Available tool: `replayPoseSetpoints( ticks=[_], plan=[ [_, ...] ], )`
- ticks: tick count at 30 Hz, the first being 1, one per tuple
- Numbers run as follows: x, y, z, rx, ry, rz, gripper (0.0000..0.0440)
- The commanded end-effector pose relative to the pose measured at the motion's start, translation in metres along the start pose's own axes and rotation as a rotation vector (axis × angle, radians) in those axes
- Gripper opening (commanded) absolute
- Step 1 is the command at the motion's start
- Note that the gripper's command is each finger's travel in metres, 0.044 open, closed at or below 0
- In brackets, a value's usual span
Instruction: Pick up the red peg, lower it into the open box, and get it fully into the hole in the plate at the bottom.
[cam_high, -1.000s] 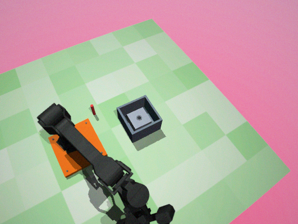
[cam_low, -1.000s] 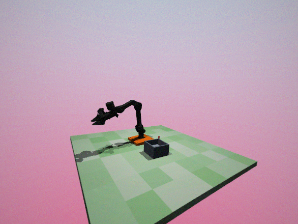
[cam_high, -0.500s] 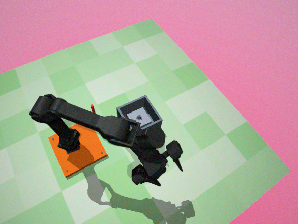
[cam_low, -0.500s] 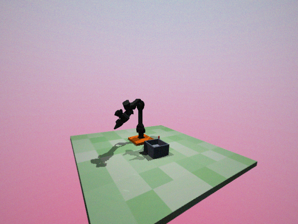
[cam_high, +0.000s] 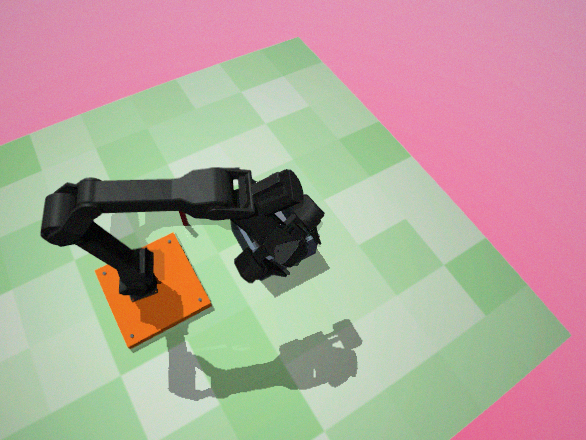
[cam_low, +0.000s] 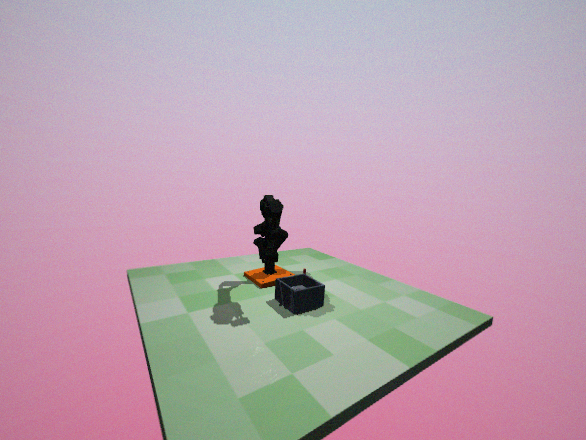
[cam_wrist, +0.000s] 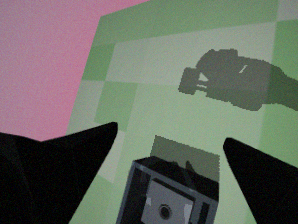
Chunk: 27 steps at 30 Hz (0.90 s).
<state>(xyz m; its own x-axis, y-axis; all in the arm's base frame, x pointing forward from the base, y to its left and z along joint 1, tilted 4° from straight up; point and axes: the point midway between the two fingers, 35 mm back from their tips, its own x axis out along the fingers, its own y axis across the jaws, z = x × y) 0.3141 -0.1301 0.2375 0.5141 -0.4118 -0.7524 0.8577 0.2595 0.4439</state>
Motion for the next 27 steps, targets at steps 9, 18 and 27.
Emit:
replayPoseSetpoints(
  ticks=[9, 18, 27],
  plan=[
    [-0.040, -0.023, -0.105, -0.070, 0.255, -0.086, 0.0440],
    [-0.066, -0.059, -0.169, -0.112, 0.401, -0.219, 0.0440],
    [-0.077, -0.098, -0.219, -0.150, 0.482, -0.359, 0.0440]
  ],
)
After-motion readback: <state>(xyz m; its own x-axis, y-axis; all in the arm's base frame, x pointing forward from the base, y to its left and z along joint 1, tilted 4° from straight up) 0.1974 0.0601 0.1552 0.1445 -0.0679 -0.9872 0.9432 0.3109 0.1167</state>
